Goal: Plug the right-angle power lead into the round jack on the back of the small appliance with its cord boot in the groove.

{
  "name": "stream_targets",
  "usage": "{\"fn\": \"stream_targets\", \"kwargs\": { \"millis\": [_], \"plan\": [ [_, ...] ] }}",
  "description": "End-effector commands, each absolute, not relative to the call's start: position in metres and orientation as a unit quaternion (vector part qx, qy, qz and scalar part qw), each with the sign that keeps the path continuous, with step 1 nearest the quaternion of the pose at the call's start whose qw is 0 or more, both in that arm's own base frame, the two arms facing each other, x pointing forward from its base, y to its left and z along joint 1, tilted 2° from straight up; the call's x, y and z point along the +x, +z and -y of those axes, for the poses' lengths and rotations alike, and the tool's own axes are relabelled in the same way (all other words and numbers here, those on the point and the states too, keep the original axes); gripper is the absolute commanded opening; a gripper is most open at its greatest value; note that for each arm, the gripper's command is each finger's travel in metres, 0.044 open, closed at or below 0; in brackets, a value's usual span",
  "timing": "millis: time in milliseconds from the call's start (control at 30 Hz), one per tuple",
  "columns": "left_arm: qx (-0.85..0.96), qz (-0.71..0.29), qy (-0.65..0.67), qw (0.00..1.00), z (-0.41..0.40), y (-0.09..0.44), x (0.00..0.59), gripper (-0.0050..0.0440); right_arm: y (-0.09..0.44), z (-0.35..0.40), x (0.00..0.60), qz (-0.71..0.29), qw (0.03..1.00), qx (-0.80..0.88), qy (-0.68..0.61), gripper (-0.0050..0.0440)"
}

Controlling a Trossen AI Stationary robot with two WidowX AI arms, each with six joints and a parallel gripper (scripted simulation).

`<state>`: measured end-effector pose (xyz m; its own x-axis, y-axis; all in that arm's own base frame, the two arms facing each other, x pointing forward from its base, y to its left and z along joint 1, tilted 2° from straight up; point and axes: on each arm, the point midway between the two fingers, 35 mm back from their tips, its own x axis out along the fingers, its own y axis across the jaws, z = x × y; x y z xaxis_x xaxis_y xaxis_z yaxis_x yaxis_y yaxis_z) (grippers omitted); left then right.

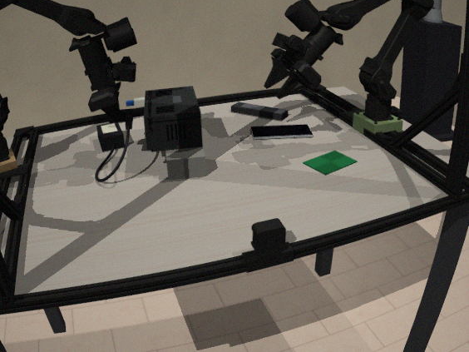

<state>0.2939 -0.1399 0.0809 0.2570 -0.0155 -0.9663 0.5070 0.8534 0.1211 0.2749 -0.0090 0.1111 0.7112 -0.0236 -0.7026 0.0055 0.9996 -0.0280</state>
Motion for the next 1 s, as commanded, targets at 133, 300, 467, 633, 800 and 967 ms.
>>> {"fn": "stream_targets", "kwargs": {
  "millis": [133, 300, 467, 633, 800, 967],
  "plan": [
    [0.233, -0.581, -0.151, 0.765, 0.1412, 0.0779, 0.2931, 0.0, 0.1104, 0.0084, 0.2745, -0.381, 0.924, -0.013, -0.005, 0.04],
    [0.243, -0.579, -0.142, 0.765, 0.1415, 0.0771, 0.2927, 0.0, 0.1104, 0.0084, 0.2745, -0.381, 0.924, -0.013, -0.005, 0.04],
    [0.263, -0.574, -0.126, 0.765, 0.1422, 0.0759, 0.2921, 0.0, 0.1104, 0.0084, 0.2745, -0.381, 0.924, -0.013, -0.005, 0.04],
    [0.287, -0.565, -0.106, 0.766, 0.1433, 0.075, 0.2913, 0.0, 0.1104, 0.0084, 0.2745, -0.381, 0.924, -0.013, -0.005, 0.04],
    [0.303, -0.558, -0.093, 0.767, 0.1441, 0.0748, 0.2908, 0.0, 0.1104, 0.0084, 0.2745, -0.381, 0.924, -0.013, -0.005, 0.04],
    [0.325, -0.547, -0.075, 0.768, 0.1456, 0.075, 0.2902, 0.0, 0.1104, 0.0084, 0.2745, -0.381, 0.924, -0.013, -0.005, 0.04]
  ]
}}
